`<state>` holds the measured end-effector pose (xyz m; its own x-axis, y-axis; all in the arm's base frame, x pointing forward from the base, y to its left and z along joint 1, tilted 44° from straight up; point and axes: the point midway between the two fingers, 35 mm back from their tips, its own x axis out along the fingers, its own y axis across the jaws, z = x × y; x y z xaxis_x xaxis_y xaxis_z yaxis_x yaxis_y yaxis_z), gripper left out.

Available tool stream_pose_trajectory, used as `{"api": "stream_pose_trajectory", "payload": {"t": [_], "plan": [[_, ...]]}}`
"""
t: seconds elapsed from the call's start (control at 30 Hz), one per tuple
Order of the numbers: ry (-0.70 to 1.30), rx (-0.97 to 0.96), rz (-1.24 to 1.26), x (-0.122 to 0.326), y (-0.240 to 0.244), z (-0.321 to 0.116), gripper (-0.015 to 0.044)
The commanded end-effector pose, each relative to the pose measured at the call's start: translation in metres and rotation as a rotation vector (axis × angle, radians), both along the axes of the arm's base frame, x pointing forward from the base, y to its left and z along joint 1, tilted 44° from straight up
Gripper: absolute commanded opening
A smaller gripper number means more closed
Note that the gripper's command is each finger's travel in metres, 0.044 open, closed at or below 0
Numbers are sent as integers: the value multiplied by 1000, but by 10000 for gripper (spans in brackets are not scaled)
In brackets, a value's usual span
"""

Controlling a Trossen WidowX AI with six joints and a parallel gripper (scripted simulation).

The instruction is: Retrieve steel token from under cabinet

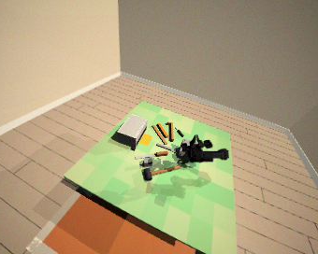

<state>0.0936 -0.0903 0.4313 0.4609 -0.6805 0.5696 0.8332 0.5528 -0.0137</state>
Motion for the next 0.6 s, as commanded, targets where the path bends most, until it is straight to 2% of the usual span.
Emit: {"api": "stream_pose_trajectory", "payload": {"t": [0.0, 0.57], "plan": [[10, -17, 8, 2, 5, -8, 0], [3, -16, 13, 1, 6, -9, 0]]}}
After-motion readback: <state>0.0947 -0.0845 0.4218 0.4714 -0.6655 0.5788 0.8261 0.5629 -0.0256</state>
